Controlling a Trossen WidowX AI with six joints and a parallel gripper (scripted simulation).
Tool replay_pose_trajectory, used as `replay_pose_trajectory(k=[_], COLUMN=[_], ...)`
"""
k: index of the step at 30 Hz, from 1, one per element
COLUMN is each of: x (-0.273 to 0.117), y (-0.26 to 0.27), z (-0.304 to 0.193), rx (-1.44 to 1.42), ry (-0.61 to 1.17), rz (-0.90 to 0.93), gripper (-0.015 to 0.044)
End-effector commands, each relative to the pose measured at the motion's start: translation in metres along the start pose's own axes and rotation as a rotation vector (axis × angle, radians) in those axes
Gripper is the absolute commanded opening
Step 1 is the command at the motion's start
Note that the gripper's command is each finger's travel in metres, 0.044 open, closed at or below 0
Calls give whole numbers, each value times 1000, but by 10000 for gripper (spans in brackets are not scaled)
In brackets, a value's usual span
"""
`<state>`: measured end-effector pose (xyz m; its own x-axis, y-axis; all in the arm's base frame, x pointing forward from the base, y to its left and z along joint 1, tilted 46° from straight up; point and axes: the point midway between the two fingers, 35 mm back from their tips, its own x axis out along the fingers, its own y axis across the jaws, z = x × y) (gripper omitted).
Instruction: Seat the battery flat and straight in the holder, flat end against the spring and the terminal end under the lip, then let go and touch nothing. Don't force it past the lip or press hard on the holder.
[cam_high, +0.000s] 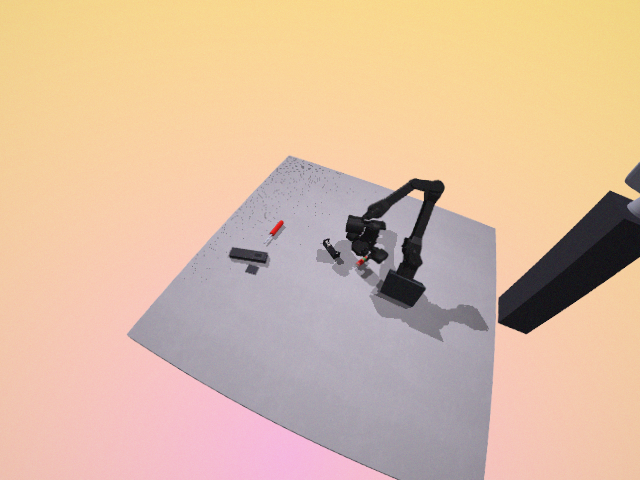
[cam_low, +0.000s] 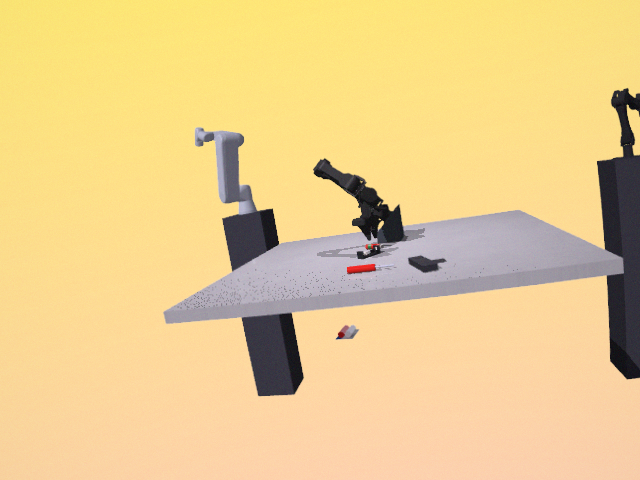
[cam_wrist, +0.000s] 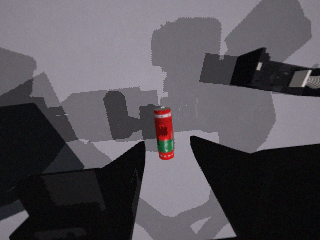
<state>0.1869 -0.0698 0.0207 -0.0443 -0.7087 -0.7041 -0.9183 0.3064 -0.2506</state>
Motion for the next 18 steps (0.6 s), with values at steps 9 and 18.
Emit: replay_pose_trajectory(k=[9,18], x=[20,34], y=[0,1], z=[-1,-2], rx=[-3,-3], ry=[5,8], rz=[0,-1], gripper=[225,225])
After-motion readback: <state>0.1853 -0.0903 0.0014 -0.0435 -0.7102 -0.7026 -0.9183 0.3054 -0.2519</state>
